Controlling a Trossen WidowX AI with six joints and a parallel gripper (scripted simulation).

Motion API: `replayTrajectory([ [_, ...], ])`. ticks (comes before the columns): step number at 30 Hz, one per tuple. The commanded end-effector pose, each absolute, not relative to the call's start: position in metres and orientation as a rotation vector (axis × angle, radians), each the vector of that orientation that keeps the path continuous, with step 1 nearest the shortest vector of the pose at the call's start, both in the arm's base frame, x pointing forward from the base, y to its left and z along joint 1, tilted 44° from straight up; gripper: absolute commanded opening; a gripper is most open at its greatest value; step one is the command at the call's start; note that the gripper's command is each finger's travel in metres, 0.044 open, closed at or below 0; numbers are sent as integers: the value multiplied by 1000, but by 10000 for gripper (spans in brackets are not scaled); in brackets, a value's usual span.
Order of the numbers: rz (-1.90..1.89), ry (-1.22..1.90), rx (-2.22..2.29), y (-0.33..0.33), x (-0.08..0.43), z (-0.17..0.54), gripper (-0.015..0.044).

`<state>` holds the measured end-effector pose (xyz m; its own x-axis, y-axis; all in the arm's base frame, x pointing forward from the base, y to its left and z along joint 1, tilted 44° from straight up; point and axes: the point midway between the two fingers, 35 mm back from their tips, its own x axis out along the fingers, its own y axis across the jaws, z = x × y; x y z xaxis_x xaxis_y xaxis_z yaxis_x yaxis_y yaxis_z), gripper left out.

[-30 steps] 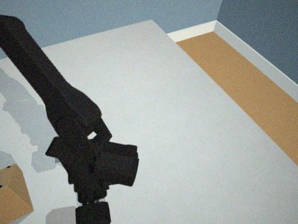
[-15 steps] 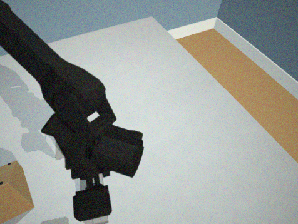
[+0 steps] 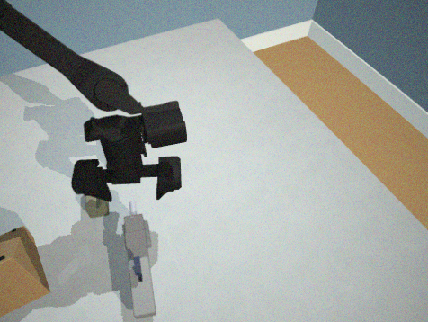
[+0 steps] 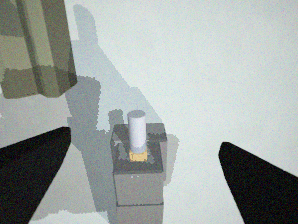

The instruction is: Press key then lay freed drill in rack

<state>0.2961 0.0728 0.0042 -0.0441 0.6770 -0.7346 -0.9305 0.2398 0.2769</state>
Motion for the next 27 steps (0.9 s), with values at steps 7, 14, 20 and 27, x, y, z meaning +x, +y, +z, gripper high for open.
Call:
replayTrajectory([
  [7,1417,819,-444,87,292,8,440],
  [14,1417,819,-444,87,292,8,440],
  [20,1417,819,-444,90,292,2,440],
  [27,1416,819,-444,96,291,-9,440],
])
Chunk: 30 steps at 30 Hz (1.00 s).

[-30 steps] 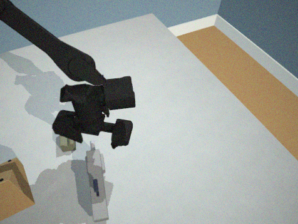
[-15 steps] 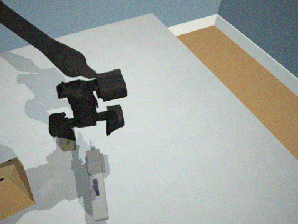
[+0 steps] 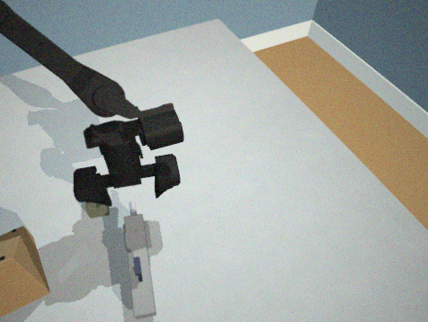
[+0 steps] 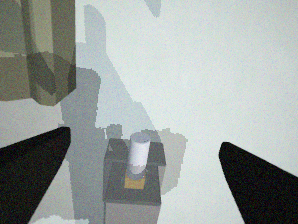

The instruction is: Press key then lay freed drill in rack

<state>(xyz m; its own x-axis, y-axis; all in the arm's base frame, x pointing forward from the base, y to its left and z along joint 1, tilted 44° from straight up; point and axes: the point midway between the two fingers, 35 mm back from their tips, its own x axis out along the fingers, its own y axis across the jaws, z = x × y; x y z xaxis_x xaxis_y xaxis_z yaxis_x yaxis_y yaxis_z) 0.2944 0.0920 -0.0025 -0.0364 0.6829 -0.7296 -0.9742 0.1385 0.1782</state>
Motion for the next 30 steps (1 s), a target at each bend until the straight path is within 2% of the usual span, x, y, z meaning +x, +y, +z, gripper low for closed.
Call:
replayTrajectory([
  [1,1416,819,-444,97,291,-10,440],
  [26,1417,818,-443,113,286,-39,440],
  [30,1414,813,-454,111,288,-37,335],
])
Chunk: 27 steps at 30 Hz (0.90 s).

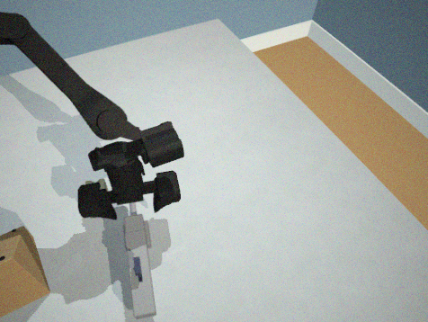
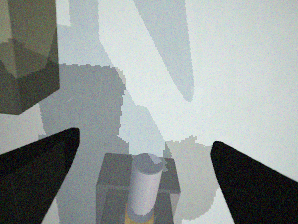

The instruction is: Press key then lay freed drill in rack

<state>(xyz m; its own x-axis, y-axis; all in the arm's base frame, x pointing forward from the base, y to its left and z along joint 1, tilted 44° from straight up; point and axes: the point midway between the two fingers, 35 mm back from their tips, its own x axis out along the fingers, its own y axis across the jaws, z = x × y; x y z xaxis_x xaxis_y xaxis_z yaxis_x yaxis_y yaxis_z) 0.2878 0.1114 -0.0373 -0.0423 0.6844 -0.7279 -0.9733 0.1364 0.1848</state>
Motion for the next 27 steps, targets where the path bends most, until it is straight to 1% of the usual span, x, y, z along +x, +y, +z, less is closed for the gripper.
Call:
replayTrajectory([
  [1,1414,813,-454,111,288,-37,309],
  [11,1414,813,-454,111,288,-37,46],
  [18,1414,813,-454,111,288,-37,0],
  [27,1417,818,-443,117,289,-31,0],
])
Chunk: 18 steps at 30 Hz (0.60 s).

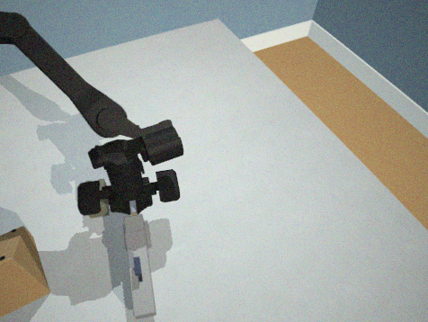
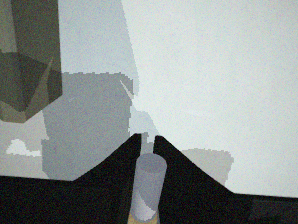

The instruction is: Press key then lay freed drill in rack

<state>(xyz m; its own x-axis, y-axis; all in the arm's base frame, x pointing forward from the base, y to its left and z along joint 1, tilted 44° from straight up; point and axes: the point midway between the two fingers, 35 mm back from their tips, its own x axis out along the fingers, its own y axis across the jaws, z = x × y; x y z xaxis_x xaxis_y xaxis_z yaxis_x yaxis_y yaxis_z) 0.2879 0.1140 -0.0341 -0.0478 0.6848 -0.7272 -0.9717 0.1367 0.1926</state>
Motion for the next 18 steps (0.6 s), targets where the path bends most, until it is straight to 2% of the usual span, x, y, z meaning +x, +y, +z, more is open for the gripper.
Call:
replayTrajectory([
  [1,1417,818,-443,117,289,-30,0],
  [18,1418,817,-442,132,295,-13,0],
])
